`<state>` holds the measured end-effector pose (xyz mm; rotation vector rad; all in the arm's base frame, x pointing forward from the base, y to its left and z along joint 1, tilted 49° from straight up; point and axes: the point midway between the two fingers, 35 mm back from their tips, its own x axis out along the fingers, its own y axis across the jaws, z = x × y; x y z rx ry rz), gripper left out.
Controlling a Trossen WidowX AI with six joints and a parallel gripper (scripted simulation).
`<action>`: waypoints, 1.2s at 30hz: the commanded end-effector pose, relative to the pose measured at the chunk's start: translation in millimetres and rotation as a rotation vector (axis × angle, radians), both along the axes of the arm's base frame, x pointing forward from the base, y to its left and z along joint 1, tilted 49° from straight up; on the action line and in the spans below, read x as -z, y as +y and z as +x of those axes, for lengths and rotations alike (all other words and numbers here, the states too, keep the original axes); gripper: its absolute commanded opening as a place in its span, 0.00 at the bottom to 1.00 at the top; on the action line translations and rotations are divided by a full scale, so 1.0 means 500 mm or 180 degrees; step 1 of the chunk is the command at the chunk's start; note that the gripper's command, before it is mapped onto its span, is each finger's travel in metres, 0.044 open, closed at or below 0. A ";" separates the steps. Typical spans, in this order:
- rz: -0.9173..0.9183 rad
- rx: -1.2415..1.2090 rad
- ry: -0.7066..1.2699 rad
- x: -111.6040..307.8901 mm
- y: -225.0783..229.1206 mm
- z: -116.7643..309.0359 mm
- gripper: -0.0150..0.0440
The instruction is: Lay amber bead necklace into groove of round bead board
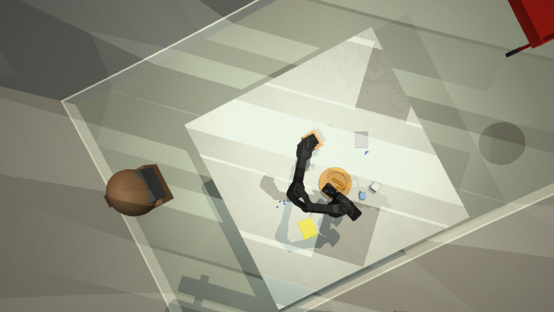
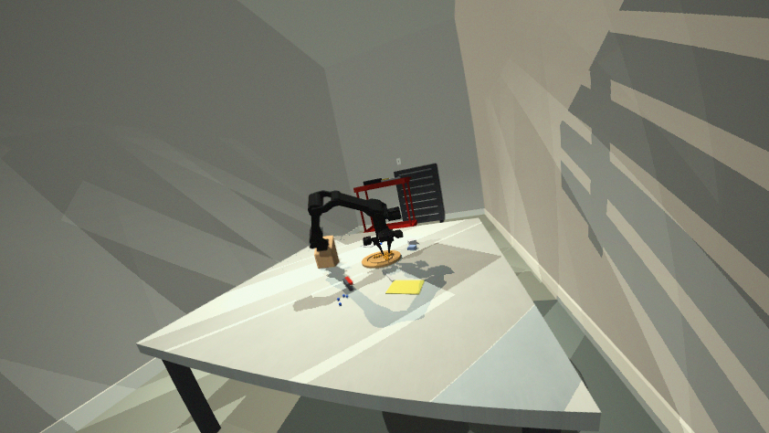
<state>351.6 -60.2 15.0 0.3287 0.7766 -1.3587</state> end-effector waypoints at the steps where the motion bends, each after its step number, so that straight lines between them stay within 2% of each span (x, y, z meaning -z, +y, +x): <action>1: 0.0001 -0.0017 -0.0008 0.000 0.003 0.001 0.46; 22: -0.0025 -0.0018 0.0012 0.036 -0.042 0.000 0.46; 27: -0.0004 -0.0007 0.0005 0.033 -0.038 0.001 0.25; 36: -0.0004 -0.0007 0.0005 0.033 -0.038 0.001 0.25</action>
